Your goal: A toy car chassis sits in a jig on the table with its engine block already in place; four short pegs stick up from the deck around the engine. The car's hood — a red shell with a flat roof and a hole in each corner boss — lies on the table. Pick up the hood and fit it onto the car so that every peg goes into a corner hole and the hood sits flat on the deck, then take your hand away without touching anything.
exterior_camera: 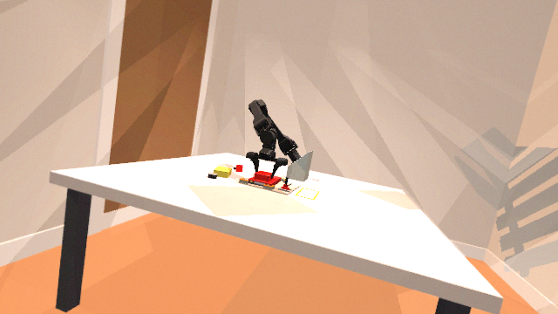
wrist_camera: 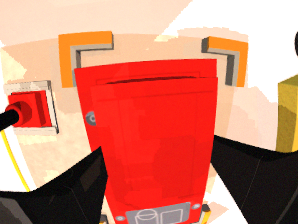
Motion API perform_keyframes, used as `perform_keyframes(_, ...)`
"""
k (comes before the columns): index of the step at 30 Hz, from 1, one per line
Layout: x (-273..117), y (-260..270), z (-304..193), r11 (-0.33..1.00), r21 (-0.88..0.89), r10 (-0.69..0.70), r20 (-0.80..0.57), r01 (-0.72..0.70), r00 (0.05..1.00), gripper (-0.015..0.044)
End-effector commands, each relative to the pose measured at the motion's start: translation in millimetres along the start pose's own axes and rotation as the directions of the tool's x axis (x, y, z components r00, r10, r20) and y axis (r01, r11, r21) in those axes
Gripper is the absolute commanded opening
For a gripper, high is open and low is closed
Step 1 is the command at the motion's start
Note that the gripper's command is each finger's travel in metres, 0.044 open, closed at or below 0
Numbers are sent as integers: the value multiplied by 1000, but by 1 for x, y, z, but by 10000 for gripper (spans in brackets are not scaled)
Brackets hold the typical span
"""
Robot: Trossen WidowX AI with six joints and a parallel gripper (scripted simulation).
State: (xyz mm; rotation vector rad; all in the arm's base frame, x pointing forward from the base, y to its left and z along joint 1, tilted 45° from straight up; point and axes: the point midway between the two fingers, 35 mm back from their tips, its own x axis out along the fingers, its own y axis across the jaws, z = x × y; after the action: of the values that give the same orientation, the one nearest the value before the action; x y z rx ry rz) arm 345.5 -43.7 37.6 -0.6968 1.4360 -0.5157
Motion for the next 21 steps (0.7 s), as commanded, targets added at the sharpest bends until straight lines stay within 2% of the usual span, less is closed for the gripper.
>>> perform_keyframes(1,0,0,0,1000,0,0,0,0,1000,263)
perform_keyframes(8,0,0,0,1000,0,0,0,0,1000,440)
perform_keyframes(12,-15,1,2,1000,0,2,1,-2,1000,440)
perform_keyframes(17,-70,1,1,1000,0,0,0,0,1000,440)
perform_keyframes(21,-73,1,0,1000,0,0,0,0,1000,440)
